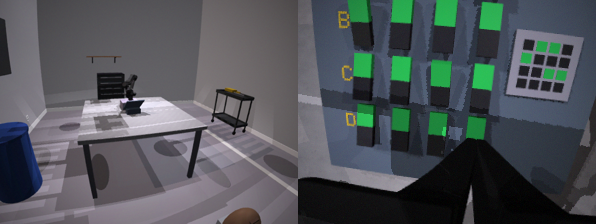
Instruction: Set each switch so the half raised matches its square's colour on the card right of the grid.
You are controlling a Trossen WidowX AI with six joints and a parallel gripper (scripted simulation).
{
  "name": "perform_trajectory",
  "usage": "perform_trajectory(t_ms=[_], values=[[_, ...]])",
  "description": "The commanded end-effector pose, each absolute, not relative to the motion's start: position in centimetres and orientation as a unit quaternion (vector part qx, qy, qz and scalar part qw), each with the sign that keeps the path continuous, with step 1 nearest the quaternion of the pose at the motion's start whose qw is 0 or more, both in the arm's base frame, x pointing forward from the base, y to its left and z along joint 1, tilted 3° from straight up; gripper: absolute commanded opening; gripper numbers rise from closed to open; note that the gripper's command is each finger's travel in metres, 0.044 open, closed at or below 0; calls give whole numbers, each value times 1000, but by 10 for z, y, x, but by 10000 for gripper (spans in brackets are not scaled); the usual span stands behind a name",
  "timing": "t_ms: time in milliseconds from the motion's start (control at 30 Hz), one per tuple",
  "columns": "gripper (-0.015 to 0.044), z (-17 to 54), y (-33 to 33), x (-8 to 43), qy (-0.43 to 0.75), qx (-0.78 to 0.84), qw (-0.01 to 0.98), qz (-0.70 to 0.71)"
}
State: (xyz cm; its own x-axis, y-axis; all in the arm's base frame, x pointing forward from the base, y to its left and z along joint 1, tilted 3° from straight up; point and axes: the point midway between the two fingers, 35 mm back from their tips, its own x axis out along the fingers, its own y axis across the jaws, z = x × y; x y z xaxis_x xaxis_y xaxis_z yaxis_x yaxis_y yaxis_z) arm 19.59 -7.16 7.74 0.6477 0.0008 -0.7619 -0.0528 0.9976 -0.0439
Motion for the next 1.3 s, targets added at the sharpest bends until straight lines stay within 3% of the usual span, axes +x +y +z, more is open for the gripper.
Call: perform_trajectory(t_ms=[0,1267], values=[[0,74,-77,199,412,-34,910,19],[0,33,-76,234,400,-34,915,19]])
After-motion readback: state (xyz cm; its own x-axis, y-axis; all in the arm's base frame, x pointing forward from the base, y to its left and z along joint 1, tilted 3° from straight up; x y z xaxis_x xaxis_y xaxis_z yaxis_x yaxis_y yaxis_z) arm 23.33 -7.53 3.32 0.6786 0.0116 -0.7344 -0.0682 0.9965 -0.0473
